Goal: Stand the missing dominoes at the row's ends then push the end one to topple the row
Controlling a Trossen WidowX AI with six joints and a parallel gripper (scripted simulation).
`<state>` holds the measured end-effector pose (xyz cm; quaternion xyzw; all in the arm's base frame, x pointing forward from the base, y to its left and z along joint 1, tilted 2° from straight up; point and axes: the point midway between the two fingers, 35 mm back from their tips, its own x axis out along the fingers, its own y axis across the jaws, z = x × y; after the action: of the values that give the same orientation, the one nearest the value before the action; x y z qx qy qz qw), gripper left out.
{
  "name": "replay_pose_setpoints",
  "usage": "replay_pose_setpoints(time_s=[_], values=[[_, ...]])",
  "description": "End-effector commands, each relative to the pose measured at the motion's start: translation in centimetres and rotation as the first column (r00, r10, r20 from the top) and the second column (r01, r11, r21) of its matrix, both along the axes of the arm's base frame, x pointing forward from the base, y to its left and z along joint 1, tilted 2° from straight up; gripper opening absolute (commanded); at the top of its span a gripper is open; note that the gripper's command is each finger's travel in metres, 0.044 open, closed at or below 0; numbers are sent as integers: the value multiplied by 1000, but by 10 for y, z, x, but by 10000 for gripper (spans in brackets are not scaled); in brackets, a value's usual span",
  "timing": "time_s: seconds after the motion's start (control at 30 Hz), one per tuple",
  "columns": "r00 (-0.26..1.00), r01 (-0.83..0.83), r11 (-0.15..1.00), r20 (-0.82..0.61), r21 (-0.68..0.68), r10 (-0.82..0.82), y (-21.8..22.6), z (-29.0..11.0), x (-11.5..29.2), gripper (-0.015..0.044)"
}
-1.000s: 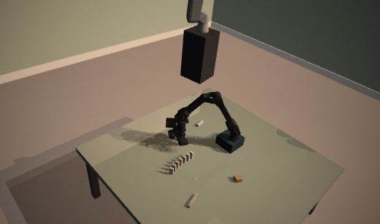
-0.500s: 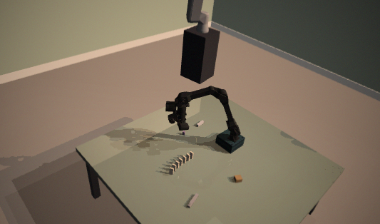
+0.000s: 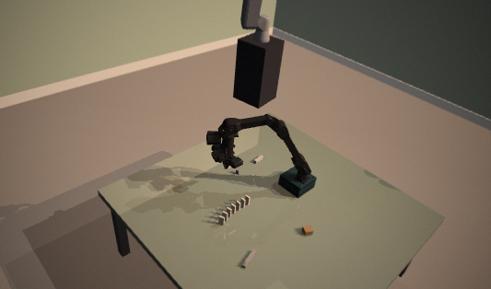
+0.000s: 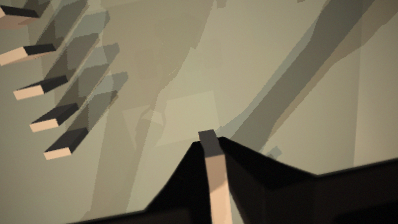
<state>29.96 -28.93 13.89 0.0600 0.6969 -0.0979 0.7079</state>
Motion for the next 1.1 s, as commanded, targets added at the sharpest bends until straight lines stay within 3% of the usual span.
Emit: replay_pose_setpoints(time_s=[0.0,0.53,1.07], values=[[998,-55,998,-8,3,55,-1,-1,5,21],[973,39,999,228,-31,-31,-28,-32,29,21],[870,119,992,486,-51,-80,-54,-56,45,21]])
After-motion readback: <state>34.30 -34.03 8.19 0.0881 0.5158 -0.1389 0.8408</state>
